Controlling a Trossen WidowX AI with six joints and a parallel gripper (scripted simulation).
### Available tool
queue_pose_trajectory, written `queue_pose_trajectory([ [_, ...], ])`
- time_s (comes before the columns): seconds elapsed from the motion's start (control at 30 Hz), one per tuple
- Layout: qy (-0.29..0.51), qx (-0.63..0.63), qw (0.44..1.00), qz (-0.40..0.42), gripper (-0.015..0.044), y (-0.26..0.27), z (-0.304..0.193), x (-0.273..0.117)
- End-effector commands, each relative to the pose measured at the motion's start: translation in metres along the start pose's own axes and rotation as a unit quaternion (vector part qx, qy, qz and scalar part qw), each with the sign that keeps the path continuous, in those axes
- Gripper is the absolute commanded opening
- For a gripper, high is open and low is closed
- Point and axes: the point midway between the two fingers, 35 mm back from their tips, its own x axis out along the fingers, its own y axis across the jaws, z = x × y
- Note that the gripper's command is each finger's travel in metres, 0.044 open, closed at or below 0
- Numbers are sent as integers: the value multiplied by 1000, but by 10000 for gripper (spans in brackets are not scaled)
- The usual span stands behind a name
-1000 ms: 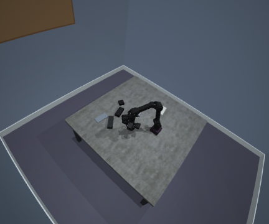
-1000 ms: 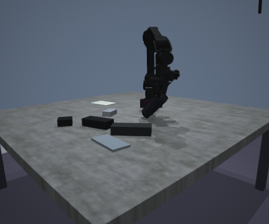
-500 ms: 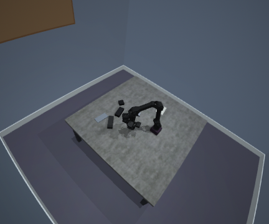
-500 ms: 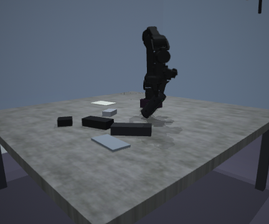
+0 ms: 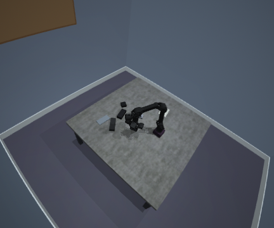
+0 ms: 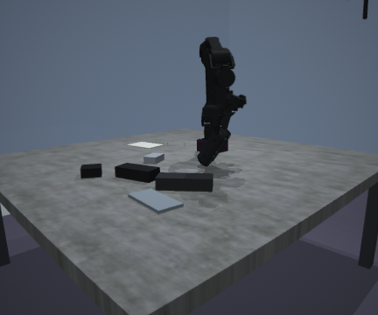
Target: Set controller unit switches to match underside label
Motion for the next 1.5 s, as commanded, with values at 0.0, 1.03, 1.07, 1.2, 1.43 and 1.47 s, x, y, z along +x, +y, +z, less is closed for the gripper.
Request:
queue_pose_trajectory([
  [0.0, 10, 2, 1000, 5, 335, 2, -9, 3],
  [1.03, 11, 2, 1000, 5, 335, 0, -29, -9],
  [1.07, 11, 2, 1000, 5, 335, 0, -30, -9],
  [1.2, 11, 2, 1000, 5, 335, 0, -33, -10],
  [1.43, 11, 1, 1000, 5, 335, 0, -39, -11],
  [1.47, 11, 1, 1000, 5, 335, 0, -40, -11],
])
